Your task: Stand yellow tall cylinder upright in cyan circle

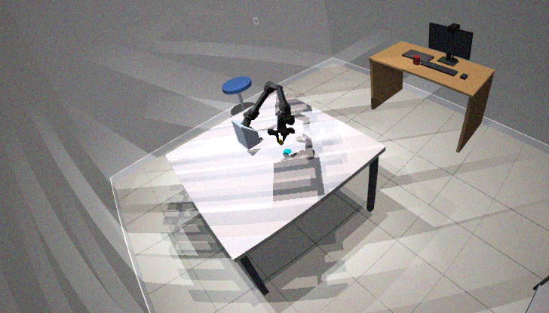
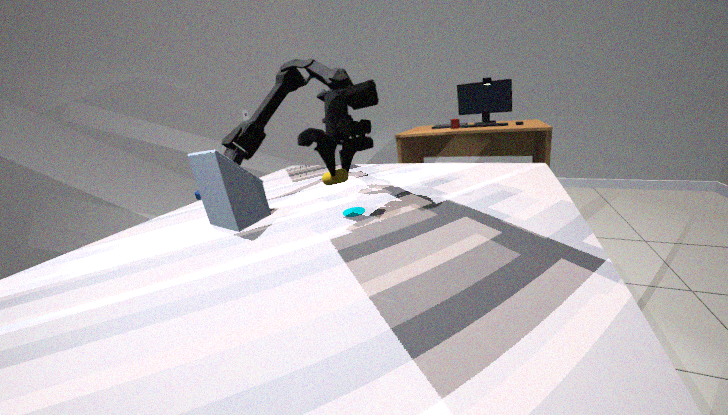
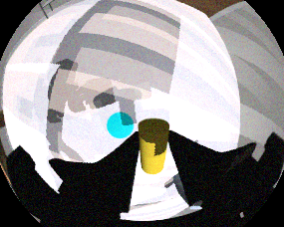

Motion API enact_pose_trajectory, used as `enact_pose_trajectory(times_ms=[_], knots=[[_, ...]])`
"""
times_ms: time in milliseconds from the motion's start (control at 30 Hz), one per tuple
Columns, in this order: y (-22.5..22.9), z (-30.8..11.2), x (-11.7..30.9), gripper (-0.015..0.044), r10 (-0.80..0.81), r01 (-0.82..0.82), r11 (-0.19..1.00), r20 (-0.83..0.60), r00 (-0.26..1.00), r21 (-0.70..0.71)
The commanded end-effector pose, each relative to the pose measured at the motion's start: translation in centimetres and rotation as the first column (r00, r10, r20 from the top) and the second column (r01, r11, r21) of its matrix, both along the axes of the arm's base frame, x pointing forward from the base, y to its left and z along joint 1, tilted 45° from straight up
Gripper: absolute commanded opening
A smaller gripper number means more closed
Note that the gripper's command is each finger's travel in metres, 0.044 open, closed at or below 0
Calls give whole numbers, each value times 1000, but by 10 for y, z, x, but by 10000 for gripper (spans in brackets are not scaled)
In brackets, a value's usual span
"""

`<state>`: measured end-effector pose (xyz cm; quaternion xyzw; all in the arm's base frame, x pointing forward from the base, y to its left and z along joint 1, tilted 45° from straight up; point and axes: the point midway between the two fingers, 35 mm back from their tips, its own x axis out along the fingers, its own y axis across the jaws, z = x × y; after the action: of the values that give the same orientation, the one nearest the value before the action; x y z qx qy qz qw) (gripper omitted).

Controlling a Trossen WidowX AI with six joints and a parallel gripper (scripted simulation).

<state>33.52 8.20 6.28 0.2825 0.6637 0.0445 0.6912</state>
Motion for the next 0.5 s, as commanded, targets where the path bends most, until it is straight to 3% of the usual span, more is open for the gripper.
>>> enact_pose_trajectory(times_ms=[0, 467], knots=[[0, 0, 0, 105, -7, 7, 1000, 17, 1000, -20], [2, -6, 1, 105, -27, 34, 995, 73, 997, -91]])
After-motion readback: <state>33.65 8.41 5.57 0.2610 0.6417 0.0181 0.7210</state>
